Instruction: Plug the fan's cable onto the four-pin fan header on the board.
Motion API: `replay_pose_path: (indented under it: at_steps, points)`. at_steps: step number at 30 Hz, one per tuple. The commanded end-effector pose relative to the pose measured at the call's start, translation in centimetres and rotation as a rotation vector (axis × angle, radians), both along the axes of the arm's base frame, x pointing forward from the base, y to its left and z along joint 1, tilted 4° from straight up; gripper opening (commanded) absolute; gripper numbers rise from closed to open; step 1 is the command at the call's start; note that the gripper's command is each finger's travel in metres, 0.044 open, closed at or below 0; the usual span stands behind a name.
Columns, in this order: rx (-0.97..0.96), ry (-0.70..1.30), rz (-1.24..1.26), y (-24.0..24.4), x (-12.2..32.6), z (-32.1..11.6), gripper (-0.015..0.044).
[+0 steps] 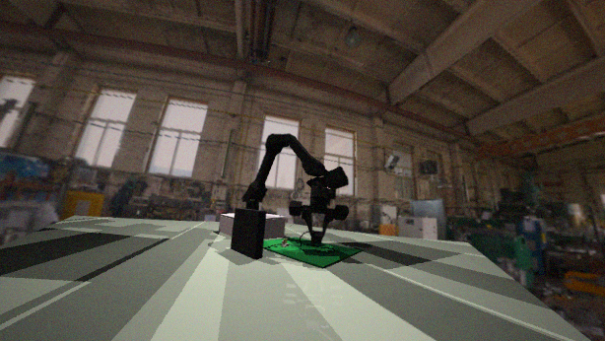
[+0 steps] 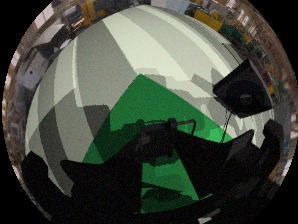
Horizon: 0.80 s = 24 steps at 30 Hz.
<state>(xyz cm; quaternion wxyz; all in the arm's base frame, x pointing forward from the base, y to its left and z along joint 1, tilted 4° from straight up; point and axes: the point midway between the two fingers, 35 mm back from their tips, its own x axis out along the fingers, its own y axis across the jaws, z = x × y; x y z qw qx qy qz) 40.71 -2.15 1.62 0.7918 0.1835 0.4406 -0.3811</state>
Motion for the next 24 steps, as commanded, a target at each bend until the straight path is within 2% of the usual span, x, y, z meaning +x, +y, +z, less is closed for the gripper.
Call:
replay_pose_path:
  at_steps: [1, 24]
  points:
    - [-0.046, -0.007, 0.009, -0.02, -0.15, -0.74, 0.0]
    - [-0.222, -0.132, 0.032, 0.55, 0.25, -1.36, 0.0]
